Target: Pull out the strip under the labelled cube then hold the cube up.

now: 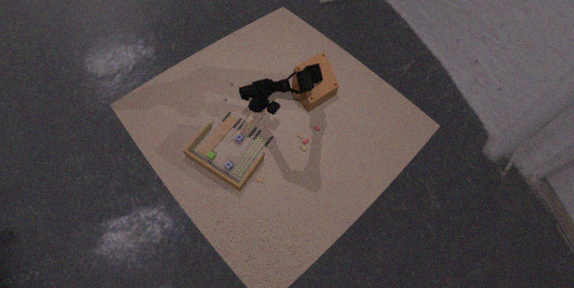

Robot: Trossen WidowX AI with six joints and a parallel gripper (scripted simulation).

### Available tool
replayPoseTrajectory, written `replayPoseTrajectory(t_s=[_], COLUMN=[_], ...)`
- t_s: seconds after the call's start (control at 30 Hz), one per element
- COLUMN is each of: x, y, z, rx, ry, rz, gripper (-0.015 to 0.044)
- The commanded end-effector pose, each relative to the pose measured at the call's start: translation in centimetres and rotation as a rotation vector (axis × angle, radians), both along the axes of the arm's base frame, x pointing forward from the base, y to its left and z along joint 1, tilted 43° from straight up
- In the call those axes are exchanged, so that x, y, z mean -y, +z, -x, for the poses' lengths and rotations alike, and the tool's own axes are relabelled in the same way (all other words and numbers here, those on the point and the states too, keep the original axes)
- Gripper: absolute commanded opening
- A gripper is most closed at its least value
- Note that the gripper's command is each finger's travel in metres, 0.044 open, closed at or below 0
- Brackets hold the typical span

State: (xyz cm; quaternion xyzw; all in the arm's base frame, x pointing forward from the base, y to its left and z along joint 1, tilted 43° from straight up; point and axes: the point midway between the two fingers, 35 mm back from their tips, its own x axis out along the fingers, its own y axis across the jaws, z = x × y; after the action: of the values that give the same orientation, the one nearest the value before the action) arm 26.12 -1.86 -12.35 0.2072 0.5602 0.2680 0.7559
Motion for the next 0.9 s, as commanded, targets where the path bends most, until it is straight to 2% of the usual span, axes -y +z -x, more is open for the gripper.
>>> replayPoseTrajectory(t_s=[0.0, 0.87], x=[-0.7, -0.7], y=[-0.6, -1.0], z=[1.6, 3.2], rx=[-0.033, -0.034], ry=[0.015, 0.015], rz=[-0.005, -0.005], gripper=[0.0000, 0.0000])
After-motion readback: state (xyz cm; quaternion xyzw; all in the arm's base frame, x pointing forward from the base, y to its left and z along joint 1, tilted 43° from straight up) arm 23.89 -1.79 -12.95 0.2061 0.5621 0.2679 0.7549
